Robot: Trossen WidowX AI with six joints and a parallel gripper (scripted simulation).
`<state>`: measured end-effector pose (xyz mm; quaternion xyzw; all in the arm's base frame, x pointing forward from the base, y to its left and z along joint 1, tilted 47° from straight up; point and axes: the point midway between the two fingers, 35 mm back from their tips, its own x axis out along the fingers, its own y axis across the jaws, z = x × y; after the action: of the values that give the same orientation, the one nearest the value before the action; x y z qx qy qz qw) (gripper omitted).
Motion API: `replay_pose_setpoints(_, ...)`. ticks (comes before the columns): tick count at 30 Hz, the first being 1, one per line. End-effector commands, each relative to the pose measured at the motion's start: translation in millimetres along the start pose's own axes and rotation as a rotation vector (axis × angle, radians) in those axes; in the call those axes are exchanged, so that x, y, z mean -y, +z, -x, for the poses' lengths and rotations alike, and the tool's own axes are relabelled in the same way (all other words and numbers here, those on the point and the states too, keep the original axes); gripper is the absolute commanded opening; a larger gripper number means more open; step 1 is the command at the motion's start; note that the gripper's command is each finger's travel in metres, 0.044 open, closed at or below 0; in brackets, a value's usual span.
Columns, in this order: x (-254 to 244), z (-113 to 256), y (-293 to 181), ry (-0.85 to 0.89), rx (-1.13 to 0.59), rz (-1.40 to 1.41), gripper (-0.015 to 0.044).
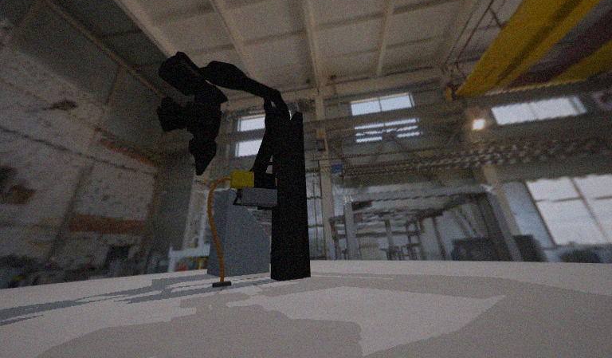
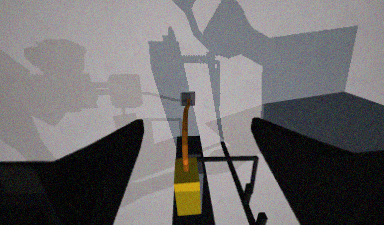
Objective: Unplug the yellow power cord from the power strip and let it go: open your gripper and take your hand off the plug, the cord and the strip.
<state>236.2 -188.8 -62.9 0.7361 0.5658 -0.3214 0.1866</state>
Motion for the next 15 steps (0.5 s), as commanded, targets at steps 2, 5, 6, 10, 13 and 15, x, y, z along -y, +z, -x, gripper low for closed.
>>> replay_pose_setpoints(2, -2, 8, 33, 0.003, 0.011, 0.006, 0.0440)
replay_pose_setpoints(5, -1, 13, 56, 0.003, 0.015, 0.009, 0.0440)
replay_pose_setpoints(6, 0, 13, 58, 0.003, 0.015, 0.009, 0.0440)
replay_pose_setpoints(10, 0, 13, 58, 0.003, 0.015, 0.009, 0.0440)
replay_pose_setpoints(13, 0, 13, 58, 0.003, 0.015, 0.009, 0.0440)
replay_pose_setpoints(15, 0, 13, 58, 0.003, 0.015, 0.009, 0.0440)
